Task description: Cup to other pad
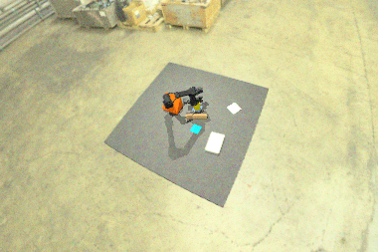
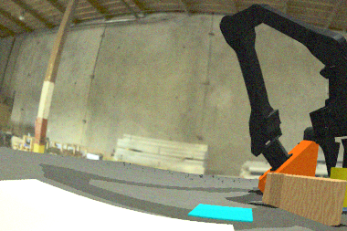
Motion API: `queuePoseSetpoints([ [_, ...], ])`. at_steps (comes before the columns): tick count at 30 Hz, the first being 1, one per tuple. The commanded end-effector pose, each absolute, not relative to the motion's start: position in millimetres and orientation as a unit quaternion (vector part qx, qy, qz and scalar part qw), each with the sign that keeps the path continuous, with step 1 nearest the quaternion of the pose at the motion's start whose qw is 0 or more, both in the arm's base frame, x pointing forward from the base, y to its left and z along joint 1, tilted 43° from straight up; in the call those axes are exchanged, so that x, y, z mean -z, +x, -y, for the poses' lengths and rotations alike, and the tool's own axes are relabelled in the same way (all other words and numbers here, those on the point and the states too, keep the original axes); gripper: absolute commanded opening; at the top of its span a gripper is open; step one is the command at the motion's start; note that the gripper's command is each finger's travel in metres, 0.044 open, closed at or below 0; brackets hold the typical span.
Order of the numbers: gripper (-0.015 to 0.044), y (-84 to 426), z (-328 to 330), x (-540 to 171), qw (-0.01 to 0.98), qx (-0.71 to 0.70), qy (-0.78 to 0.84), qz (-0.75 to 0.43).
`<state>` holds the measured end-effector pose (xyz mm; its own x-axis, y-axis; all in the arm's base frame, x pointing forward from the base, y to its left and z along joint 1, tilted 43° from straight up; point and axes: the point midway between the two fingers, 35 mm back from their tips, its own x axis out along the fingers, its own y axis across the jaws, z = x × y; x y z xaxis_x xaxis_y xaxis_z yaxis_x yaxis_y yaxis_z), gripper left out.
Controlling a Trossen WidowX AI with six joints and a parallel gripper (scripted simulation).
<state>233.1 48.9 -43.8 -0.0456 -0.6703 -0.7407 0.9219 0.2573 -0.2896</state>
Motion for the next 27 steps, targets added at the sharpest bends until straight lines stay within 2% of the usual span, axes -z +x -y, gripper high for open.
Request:
queuePoseSetpoints([
  [1, 0.0167, 231.4, -42.0, 49.2, 0.675, 0.591, 0.147, -0.417],
  [15, 0.0167, 229.7, -33.4, 57.2, 0.675, 0.591, 0.146, -0.417],
  [27, 0.0087, 230.3, -35.3, 56.4, 0.674, 0.592, 0.149, -0.417],
])
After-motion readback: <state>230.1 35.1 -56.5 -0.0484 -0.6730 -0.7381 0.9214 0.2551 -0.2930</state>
